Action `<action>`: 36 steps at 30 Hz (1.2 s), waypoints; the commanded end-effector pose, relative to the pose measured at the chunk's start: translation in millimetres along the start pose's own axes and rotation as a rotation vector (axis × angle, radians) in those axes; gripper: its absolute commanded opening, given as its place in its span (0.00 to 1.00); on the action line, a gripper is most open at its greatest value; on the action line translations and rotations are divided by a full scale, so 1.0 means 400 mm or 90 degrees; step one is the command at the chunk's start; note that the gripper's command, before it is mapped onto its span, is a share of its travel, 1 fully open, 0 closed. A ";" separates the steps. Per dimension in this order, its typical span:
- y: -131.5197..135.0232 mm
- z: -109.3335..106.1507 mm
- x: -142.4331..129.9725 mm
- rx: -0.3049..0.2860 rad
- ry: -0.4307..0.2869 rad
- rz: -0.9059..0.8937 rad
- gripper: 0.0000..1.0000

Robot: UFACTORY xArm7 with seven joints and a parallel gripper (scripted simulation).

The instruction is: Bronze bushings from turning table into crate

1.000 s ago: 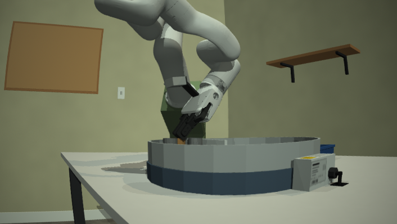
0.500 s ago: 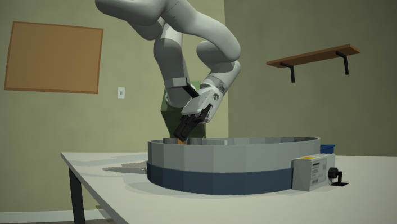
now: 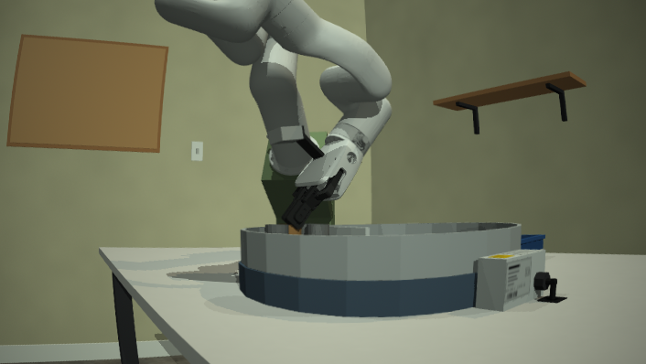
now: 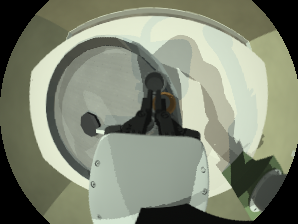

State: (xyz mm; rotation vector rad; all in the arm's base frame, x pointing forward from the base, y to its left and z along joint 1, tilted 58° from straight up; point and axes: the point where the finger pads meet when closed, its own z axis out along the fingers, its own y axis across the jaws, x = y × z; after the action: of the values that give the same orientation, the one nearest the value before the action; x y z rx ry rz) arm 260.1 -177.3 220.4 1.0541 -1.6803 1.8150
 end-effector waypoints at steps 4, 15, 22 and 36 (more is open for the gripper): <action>0.000 -0.001 -0.001 0.000 -0.001 0.000 0.00; 0.000 -0.001 -0.001 0.000 -0.001 0.000 0.00; 0.000 -0.001 -0.001 0.000 -0.001 0.000 0.00; 0.000 -0.041 0.033 0.000 -0.001 0.000 0.00</action>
State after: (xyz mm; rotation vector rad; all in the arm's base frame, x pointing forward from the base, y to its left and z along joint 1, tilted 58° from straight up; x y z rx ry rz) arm 255.1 -172.2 224.4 1.0544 -1.6798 1.8137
